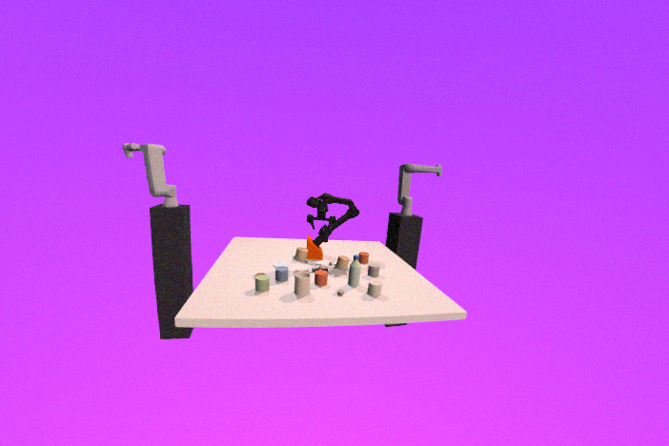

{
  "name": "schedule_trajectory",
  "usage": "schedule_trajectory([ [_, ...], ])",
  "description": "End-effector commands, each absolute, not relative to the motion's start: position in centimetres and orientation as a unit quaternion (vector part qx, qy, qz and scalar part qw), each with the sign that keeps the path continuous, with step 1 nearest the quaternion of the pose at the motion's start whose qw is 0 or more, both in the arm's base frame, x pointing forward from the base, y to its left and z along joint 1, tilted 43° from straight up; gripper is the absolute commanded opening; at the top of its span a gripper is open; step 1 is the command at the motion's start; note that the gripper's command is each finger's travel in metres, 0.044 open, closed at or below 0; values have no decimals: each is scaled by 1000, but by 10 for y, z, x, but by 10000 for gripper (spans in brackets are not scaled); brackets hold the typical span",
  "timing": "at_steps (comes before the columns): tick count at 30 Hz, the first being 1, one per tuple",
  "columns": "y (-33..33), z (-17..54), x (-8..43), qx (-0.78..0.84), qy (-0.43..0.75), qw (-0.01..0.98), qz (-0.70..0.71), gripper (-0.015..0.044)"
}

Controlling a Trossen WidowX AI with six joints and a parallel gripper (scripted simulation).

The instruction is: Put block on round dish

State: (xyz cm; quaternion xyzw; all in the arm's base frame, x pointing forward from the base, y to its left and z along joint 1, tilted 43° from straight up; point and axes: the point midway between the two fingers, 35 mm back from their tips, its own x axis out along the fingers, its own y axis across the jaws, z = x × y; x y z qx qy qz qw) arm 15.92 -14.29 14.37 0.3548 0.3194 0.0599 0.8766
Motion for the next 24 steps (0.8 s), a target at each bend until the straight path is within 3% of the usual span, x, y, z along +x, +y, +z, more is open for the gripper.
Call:
schedule_trajectory([
  [1,-143,144,158,361,313,876,62,440],
  [24,-108,150,221,118,395,870,269,440],
])
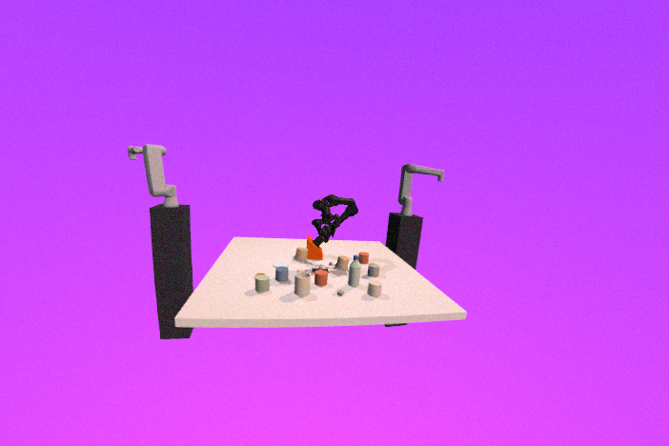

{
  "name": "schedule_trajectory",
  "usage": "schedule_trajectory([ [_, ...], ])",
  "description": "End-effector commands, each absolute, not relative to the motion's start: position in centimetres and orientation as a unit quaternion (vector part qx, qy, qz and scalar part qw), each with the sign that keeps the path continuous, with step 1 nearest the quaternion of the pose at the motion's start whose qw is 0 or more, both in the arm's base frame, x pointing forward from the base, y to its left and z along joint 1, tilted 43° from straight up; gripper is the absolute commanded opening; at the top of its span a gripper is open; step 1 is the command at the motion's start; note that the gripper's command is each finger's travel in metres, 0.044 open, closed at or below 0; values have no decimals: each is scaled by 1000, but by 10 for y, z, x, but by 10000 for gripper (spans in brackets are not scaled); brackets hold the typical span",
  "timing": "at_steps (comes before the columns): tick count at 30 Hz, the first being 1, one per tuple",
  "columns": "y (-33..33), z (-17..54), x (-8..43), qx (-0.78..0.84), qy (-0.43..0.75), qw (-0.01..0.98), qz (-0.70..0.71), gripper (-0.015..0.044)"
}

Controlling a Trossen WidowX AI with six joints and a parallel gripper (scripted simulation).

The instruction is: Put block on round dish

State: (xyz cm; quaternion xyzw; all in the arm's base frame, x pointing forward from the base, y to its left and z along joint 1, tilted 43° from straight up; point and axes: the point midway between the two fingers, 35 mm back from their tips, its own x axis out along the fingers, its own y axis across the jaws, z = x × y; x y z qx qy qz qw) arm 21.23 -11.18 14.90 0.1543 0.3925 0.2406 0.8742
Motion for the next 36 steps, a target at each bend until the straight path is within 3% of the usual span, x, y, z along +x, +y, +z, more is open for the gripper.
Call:
schedule_trajectory([
  [1,-105,151,224,105,395,869,279,440],
  [36,4,167,308,-273,296,711,576,440],
])
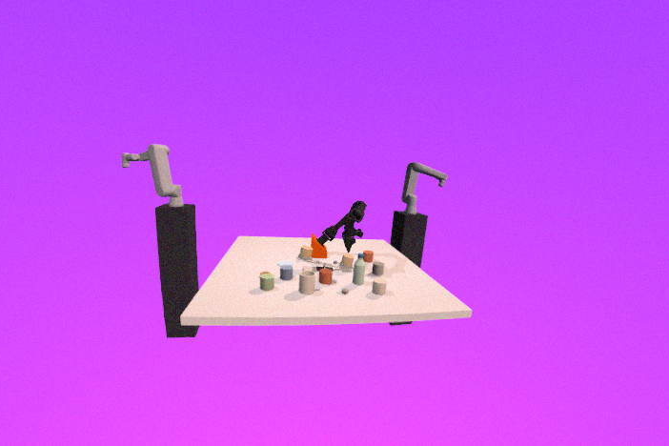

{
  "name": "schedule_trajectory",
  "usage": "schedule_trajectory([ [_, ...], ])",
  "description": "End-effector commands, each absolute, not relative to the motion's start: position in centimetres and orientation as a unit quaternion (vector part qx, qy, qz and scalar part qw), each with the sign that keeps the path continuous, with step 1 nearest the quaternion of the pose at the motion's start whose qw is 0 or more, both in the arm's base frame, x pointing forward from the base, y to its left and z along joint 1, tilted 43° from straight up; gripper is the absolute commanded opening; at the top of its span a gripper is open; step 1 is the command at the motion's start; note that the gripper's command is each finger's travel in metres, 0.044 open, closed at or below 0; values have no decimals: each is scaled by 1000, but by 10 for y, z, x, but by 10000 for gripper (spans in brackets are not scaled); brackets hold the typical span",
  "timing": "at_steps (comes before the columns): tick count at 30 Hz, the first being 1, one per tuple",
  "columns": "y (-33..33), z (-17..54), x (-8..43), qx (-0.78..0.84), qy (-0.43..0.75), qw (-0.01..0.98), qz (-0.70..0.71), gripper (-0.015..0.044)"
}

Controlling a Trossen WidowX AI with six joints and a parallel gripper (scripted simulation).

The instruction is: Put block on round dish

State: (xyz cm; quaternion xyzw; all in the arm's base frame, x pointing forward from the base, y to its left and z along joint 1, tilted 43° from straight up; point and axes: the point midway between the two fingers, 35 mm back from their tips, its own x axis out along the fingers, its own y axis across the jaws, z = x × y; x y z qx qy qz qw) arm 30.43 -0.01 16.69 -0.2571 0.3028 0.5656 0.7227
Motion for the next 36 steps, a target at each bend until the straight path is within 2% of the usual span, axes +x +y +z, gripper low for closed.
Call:
schedule_trajectory([
  [1,4,167,308,-273,296,711,576,440],
  [36,41,126,318,-273,295,712,576,440],
])
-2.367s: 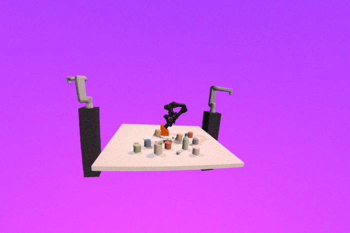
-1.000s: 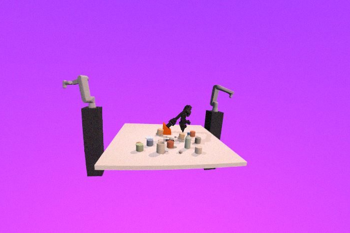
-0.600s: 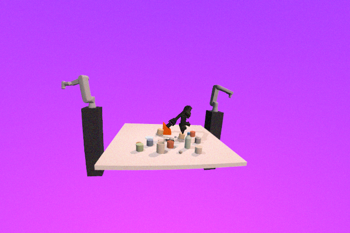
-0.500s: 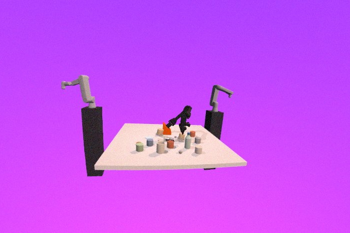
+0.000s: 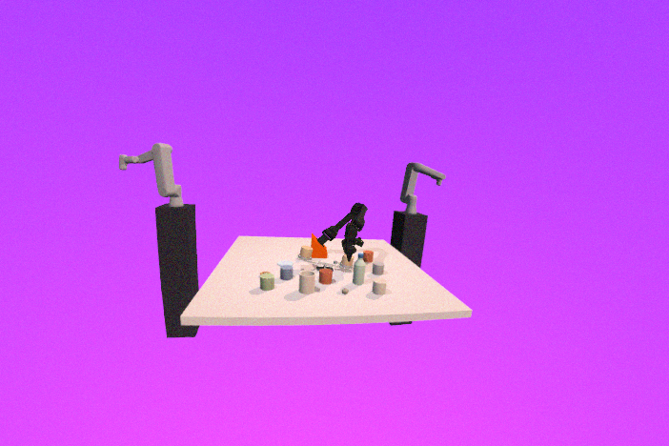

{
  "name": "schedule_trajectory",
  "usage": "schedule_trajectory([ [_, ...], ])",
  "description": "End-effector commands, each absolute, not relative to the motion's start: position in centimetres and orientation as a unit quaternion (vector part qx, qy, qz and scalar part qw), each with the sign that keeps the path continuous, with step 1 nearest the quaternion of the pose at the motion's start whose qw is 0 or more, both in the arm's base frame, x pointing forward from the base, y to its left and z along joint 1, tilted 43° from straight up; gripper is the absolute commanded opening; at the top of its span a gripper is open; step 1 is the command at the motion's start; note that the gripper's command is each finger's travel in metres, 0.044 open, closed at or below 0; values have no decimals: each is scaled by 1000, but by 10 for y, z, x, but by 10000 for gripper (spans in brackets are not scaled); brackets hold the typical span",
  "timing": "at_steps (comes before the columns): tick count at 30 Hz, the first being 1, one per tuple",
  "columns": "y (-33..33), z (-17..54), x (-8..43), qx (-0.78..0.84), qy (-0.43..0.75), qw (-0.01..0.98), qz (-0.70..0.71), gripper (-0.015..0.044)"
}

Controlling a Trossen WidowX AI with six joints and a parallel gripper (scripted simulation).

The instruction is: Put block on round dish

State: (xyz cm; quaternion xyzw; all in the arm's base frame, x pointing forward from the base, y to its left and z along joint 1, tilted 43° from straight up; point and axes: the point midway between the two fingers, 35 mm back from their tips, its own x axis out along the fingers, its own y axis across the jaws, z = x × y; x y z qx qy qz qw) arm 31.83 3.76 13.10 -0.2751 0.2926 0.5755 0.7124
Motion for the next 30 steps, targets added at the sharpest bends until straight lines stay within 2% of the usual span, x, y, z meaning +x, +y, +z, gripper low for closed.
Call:
schedule_trajectory([
  [1,42,125,318,-273,295,712,576,440],
  [14,55,112,320,-272,294,712,577,440],
  [17,55,112,320,-272,294,712,577,361],
  [25,55,112,320,-272,294,712,577,308],
  [30,53,114,320,-272,294,712,576,177],
])
